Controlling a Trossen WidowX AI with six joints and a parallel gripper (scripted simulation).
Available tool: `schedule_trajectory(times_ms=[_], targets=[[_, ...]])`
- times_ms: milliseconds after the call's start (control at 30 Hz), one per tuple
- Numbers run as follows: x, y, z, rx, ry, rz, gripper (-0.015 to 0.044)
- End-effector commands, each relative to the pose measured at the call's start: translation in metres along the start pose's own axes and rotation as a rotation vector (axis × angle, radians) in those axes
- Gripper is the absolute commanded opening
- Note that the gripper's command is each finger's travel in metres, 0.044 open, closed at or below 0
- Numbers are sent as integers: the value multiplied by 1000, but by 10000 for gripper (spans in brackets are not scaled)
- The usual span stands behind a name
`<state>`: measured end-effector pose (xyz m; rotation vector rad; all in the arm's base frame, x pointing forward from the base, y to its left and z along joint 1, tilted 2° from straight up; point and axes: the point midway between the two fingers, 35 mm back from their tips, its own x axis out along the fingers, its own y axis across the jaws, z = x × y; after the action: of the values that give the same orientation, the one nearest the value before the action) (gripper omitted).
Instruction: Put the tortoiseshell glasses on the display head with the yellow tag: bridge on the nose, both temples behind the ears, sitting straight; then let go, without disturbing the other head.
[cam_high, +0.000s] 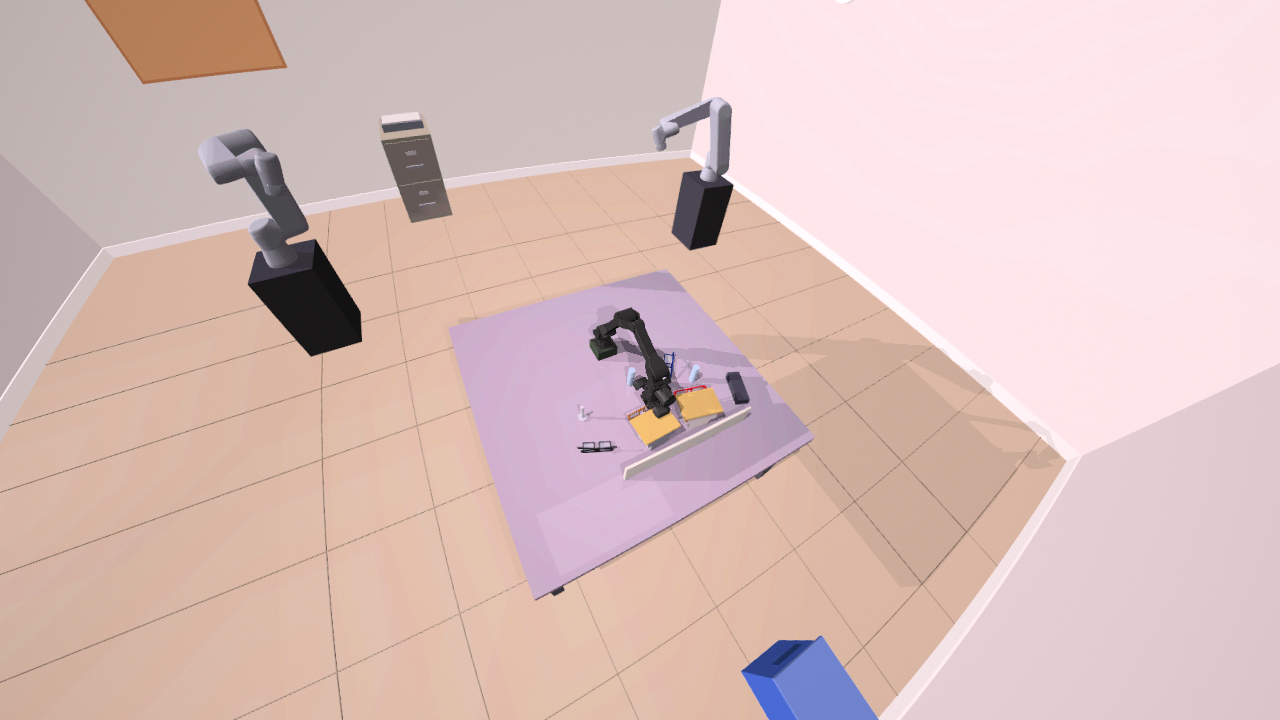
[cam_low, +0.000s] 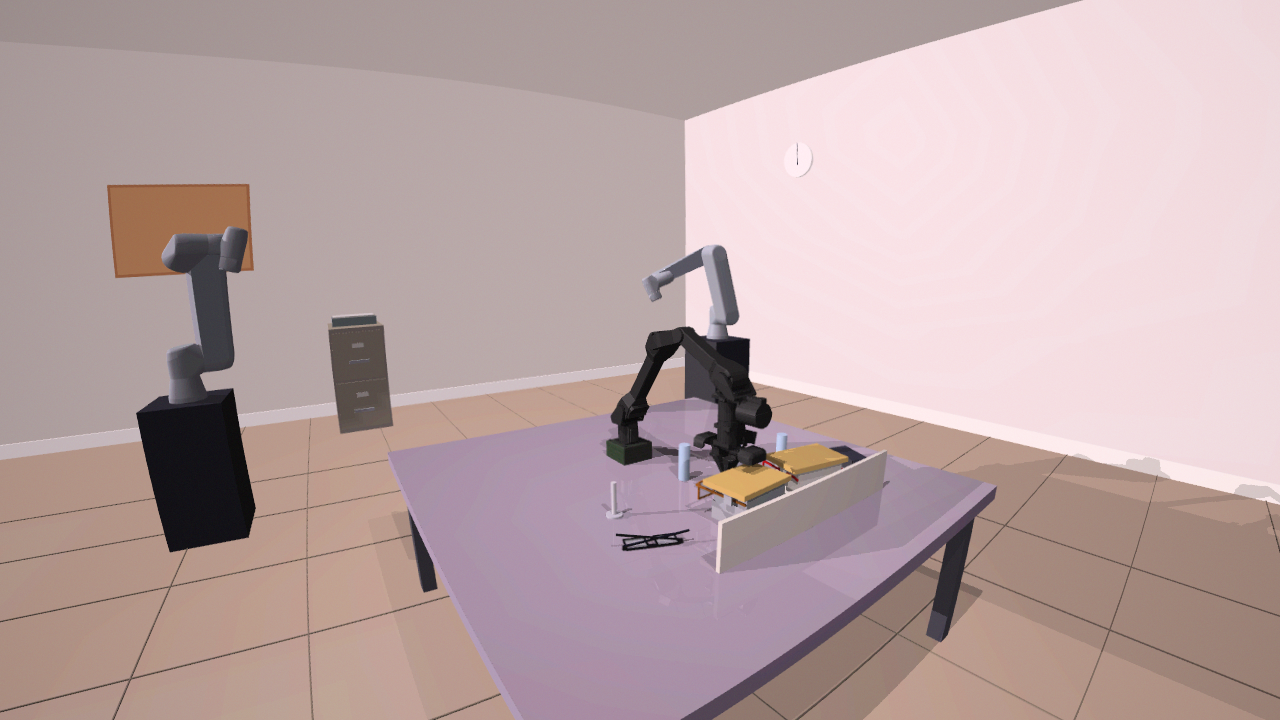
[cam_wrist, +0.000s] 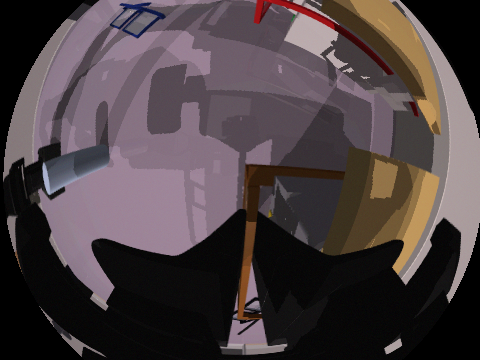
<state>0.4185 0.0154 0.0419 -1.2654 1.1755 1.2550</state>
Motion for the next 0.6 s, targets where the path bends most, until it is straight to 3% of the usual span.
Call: schedule_trajectory(times_ms=[0,267,400,567], targets=[[1,1,1,3,-3,3,0],[1,1,1,3,-3,3,0],[0,0,0,1,0,0,105],[0,0,0,1,0,0,107]])
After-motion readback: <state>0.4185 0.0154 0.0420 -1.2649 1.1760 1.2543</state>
